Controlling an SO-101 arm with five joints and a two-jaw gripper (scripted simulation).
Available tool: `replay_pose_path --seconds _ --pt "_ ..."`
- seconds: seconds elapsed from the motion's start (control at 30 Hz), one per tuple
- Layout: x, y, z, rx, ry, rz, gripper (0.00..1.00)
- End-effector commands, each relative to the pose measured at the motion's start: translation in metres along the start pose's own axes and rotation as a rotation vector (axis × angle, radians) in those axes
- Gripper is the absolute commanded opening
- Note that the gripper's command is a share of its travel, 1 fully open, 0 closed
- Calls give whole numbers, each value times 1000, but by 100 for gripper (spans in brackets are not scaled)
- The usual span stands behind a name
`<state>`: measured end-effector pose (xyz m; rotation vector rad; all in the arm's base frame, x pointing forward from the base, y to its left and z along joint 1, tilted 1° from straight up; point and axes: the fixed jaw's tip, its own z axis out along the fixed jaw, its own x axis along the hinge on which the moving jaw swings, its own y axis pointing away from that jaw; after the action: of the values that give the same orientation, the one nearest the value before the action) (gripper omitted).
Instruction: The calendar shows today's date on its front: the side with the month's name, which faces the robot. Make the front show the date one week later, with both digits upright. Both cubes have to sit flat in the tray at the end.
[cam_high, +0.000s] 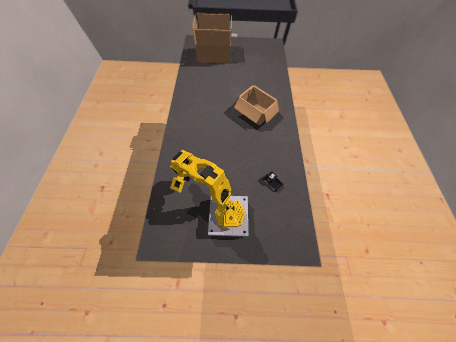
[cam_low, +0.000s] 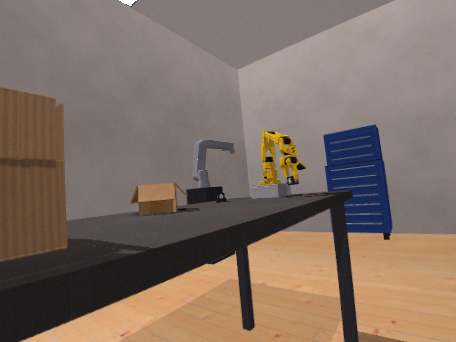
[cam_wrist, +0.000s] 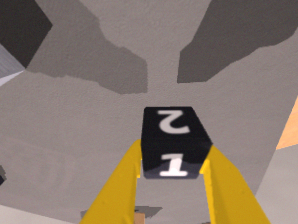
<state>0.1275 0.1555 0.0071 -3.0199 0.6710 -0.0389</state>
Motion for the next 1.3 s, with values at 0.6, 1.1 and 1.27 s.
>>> replay_pose_path --seconds 0.6,1.1,1.27 --pt "-6 13 13 -69 -18 -3 0" --pt "-6 13 19 -69 -18 -3 0" --pt "-6 13 20 -69 -18 -3 0"
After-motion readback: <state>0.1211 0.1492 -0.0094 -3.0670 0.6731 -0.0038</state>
